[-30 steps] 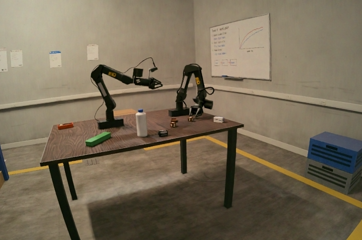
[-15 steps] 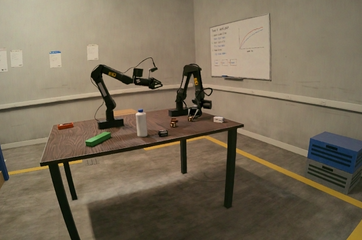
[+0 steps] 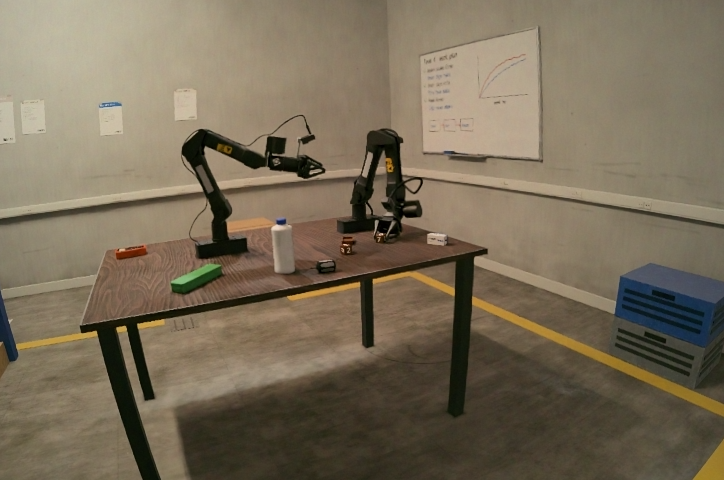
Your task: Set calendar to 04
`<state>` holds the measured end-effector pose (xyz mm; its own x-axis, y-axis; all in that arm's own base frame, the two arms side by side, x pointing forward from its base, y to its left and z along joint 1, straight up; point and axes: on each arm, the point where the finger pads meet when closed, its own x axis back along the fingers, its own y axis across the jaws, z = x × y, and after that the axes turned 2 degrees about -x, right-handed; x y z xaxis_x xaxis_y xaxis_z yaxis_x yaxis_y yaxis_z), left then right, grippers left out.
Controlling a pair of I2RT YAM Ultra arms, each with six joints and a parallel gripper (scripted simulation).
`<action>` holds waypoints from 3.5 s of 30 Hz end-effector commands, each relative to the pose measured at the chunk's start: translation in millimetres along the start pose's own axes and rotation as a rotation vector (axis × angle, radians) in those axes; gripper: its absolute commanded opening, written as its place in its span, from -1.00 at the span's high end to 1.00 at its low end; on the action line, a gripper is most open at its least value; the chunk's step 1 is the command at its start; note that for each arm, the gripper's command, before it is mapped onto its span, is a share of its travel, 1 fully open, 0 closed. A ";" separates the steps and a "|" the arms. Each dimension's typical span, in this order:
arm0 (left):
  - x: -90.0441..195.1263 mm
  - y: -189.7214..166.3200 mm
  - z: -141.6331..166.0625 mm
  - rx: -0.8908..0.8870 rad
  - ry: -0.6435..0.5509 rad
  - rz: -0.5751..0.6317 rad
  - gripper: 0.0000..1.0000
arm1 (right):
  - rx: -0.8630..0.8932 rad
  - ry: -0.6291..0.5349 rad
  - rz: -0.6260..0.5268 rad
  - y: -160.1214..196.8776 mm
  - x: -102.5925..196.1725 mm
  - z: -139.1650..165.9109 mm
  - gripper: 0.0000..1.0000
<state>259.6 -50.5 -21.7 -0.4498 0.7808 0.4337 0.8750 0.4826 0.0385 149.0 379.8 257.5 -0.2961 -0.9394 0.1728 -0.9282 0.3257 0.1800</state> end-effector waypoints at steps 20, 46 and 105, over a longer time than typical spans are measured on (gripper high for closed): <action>-2.7 0.5 0.3 0.020 -0.014 -0.011 0.31 | 0.013 -0.062 -0.009 4.0 0.1 -23.3 -1.00; 24.5 10.8 -56.1 -0.010 -0.024 -0.022 0.47 | 0.013 -0.062 -0.009 4.0 0.1 -23.3 -1.00; -31.8 91.3 -37.2 0.835 0.724 -0.228 0.47 | 0.013 -0.062 -0.009 4.0 0.1 -23.3 -1.00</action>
<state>367.2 -50.8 1.8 -0.2456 0.4271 0.8702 0.4106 0.8590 -0.3058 149.0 379.8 257.5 -0.2961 -0.9394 0.1728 -0.9282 0.3257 0.1800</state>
